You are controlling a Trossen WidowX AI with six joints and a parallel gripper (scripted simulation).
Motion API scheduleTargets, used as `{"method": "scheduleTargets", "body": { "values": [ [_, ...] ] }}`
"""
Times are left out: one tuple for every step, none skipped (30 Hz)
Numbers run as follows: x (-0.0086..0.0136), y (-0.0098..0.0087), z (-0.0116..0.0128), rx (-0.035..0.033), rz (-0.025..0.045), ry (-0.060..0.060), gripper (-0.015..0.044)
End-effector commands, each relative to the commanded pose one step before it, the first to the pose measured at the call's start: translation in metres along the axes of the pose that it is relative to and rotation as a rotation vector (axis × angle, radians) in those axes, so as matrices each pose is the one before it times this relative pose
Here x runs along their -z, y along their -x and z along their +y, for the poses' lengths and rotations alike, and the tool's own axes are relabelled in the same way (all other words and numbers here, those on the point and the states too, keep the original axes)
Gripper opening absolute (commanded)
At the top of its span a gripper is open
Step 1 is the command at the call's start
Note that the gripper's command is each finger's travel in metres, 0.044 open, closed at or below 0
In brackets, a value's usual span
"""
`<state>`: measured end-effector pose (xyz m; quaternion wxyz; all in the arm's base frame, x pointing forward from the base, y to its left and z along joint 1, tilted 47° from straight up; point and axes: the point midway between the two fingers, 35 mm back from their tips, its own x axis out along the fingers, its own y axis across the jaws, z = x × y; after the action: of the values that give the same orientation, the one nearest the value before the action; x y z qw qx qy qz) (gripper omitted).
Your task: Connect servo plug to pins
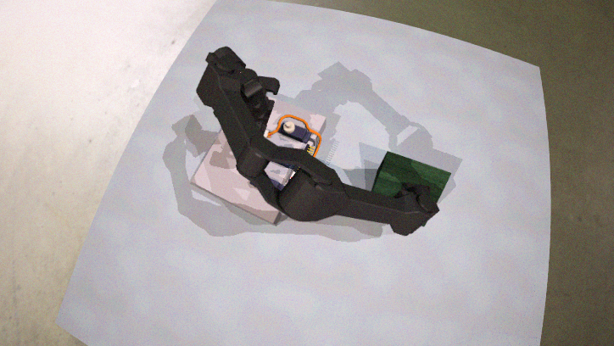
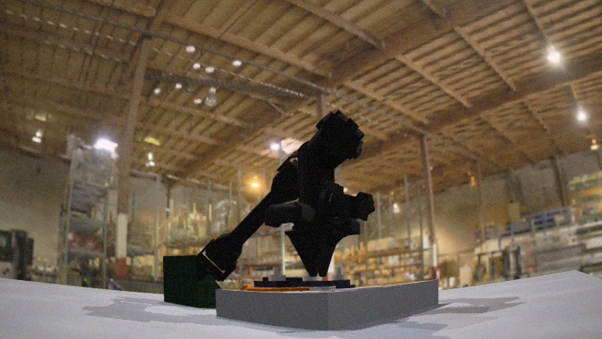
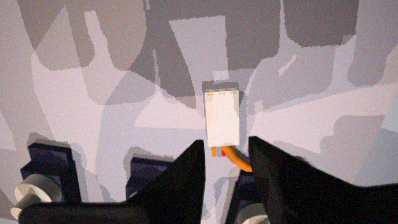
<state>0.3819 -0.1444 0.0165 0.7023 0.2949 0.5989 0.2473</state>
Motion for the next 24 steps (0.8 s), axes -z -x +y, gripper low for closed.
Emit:
{"method": "scheduleTargets", "body": {
  "values": [
    [0.00034,-0.0063,-0.00009,-0.00414,-0.00343,-0.007,0.0115],
    [-0.00001,-0.00051,0.0,-0.00001,-0.00001,0.0,0.0115],
    [-0.00002,-0.00077,0.0,-0.00001,-0.00001,0.0,0.0115],
    [-0.00002,-0.00105,0.0,-0.00002,-0.00001,0.0,0.0115],
    [-0.00002,-0.00119,0.0,-0.00002,-0.00002,0.0,0.0115],
    [-0.00002,-0.00134,0.0,-0.00003,-0.00002,0.0,0.0115],
    [-0.00001,-0.00146,0.0,-0.00004,-0.00002,0.0,0.0115],
    [0.0,-0.00153,0.00001,-0.00005,-0.00002,0.0,0.0115],
    [0.0,-0.00155,0.00001,-0.00006,-0.00002,0.0,0.0115],
    [0.00001,-0.00156,0.00002,-0.00006,-0.00002,0.0,0.0115],
    [0.00002,-0.00155,0.00002,-0.00007,-0.00002,0.0,0.0115],
    [0.00002,-0.00123,0.00002,-0.00006,-0.00001,0.0,0.0115],
    [0.00001,-0.00074,0.00001,-0.00004,-0.00001,0.0,0.0115],
    [0.00001,-0.00025,0.0,-0.00001,0.0,0.0,0.0115],
    [0.0,0.0,0.0,0.0,0.0,0.0,0.0089],
    [0.0,0.0,0.0,0.0,0.0,0.0,0.0062],
    [0.0,0.0,0.0,0.0,0.0,0.0,0.0036],
    [0.0,0.0,0.0,0.0,0.0,0.0,0.003],
    [0.0,0.0,0.0,0.0,0.0,0.0,0.0023],
    [0.0,0.0,0.0,0.0,0.0,0.0,0.0016],
    [0.0,0.0,0.0,0.0,0.0,0.0,0.001],
    [0.0,0.0,0.0,0.0,0.0,0.0,0.0003],
    [-0.00007,0.00074,-0.00004,0.00008,0.0,0.0,0.0],
    [-0.00013,0.00138,-0.00008,0.00014,0.0,0.0,0.0]
  ]
}}
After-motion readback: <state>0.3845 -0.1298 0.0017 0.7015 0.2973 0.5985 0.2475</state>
